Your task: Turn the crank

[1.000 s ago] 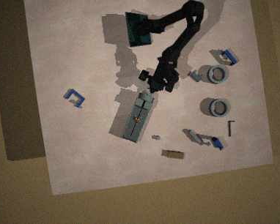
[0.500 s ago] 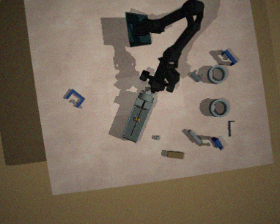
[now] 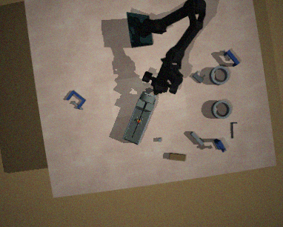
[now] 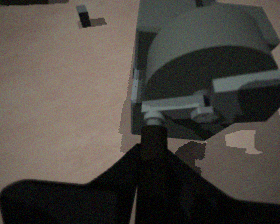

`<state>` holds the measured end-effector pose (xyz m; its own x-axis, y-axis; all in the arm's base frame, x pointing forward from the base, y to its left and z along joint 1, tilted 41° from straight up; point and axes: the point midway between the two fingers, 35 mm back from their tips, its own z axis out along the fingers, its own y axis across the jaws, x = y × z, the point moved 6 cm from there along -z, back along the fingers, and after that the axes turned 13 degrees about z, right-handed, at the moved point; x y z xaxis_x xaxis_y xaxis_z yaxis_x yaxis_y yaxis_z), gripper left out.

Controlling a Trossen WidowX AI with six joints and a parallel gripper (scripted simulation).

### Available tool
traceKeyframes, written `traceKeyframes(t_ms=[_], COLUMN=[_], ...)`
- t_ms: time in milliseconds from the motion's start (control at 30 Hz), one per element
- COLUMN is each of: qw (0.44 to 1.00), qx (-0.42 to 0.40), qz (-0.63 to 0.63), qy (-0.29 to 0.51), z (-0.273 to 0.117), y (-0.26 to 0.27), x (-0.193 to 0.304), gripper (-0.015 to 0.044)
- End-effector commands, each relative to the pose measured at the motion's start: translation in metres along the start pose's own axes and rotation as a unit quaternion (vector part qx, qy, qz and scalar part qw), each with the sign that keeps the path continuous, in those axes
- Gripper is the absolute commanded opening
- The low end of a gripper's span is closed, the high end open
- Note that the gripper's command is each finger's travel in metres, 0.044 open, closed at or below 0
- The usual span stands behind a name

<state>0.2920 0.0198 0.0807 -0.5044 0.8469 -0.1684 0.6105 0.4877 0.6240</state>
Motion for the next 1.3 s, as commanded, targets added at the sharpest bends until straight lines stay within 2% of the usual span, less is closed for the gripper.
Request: traceKeyframes(t_ms=[0, 1267], qw=[1.0, 1.0], qx=[-0.006, -0.005], qz=[-0.002, -0.003], qy=[-0.005, -0.006], z=[-0.007, -0.03], y=[0.004, -0.019], x=[-0.005, -0.034], gripper=[0.0, 0.0])
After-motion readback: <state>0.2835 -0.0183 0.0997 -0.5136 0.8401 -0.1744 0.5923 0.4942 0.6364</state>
